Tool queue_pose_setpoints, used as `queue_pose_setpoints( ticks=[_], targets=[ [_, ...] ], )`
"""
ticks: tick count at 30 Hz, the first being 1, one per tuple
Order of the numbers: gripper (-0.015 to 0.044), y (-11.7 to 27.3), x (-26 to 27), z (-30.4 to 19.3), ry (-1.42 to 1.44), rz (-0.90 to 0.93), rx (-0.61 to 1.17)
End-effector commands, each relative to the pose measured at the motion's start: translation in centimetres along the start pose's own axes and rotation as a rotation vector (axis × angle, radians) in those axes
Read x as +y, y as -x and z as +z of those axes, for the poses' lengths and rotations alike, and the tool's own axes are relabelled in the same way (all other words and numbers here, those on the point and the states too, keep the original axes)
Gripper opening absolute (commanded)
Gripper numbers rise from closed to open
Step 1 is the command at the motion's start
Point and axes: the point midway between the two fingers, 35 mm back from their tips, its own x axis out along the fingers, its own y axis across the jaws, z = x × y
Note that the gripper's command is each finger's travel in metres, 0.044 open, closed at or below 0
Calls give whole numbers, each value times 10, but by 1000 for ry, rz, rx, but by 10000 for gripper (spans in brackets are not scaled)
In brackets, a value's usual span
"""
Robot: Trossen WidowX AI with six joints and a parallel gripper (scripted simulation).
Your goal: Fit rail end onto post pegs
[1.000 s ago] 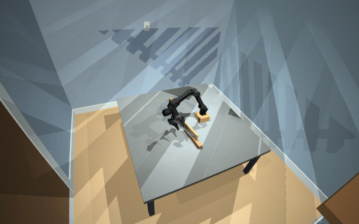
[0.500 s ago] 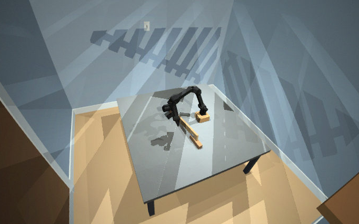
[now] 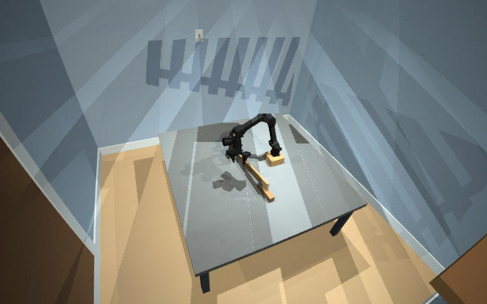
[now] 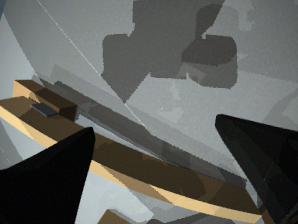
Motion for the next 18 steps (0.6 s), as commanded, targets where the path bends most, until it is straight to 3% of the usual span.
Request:
queue_pose_setpoints(
  ticks=[1, 10, 18],
  targets=[
    [440, 10, -38, -66, 645, -161, 171],
    [440, 17, -58, -117, 1112, -174, 376],
    [440, 18, -57, -122, 1140, -170, 391]
  ],
)
